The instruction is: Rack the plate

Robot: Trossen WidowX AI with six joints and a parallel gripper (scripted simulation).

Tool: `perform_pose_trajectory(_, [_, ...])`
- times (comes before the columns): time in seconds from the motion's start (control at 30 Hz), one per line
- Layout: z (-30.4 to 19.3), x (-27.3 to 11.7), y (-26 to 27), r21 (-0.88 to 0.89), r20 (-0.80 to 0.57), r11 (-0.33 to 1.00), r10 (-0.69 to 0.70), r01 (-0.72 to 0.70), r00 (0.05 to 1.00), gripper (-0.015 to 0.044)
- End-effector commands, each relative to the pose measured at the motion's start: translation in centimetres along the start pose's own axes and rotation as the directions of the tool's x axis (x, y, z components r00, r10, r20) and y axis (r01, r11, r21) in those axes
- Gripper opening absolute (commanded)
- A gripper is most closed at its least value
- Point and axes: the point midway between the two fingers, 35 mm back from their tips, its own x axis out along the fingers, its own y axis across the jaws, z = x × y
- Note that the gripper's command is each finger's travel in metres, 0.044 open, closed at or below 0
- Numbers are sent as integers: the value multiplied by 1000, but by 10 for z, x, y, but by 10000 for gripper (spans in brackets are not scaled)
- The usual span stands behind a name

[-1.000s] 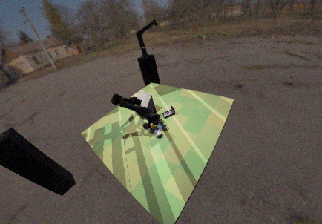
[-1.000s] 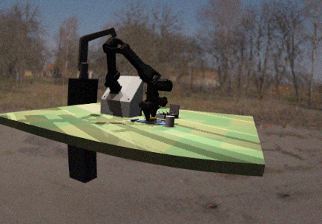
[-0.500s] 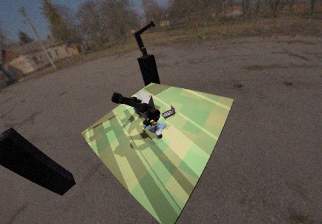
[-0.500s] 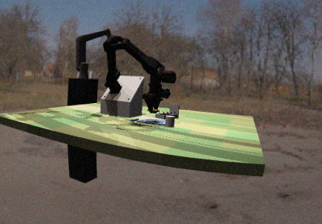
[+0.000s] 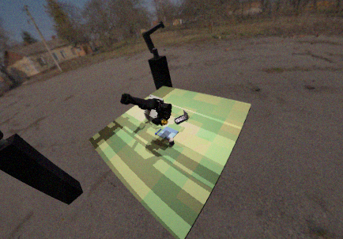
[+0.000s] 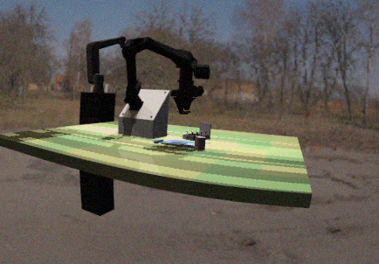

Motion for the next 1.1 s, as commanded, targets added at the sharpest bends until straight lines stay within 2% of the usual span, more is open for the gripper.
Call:
perform_pose_trajectory(0.0, [0,-17,1,7,-3,1000,-1,1,1000,0])
perform_pose_trajectory(0.2, [1,-41,1,11,-9,1000,-11,11,1000,0])
perform_pose_trajectory(0.33, [0,-44,8,32,-8,999,-10,11,1000,0])
perform_pose_trajectory(0.77, [-40,-43,119,416,-10,909,-5,9,1000,0])
perform_pose_trajectory(1.07, [-42,-36,123,380,-33,925,34,-18,999,0])
